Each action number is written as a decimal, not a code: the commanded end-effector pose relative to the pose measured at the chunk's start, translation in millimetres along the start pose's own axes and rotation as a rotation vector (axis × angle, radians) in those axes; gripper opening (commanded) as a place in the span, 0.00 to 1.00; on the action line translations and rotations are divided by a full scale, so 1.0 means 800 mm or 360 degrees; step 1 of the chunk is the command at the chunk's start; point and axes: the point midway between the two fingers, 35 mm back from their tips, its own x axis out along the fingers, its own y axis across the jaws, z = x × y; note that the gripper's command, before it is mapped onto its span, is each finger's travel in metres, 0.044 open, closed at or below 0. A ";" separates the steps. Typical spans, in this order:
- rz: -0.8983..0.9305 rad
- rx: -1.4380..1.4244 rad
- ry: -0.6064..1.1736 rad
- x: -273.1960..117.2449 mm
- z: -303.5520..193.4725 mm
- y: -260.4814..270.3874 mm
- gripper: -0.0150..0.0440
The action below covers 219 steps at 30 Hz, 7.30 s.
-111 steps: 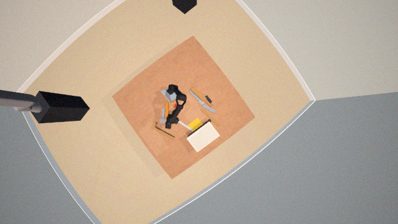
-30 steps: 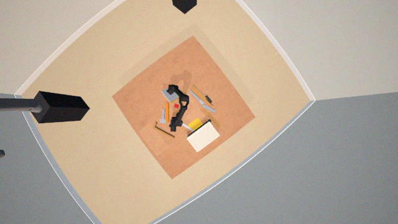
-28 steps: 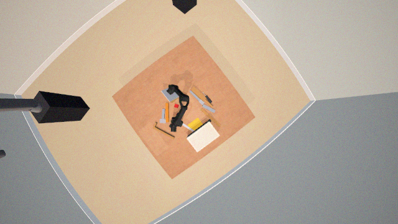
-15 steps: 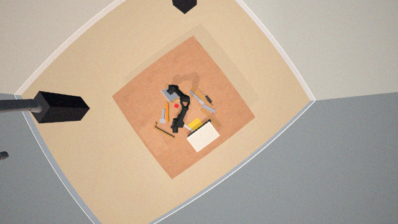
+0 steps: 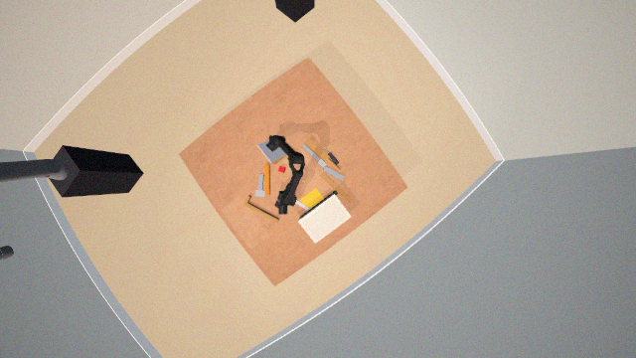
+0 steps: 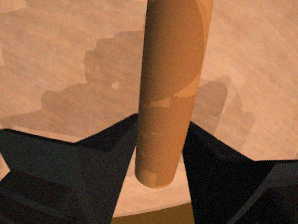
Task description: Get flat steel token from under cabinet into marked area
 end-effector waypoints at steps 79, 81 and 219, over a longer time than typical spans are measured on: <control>0.0001 -0.0006 -0.0007 0.001 0.077 0.037 0.25; 0.0001 -0.0006 -0.0007 0.001 0.077 0.039 0.25; -0.0005 -0.0200 0.0003 -0.003 -0.114 0.033 0.25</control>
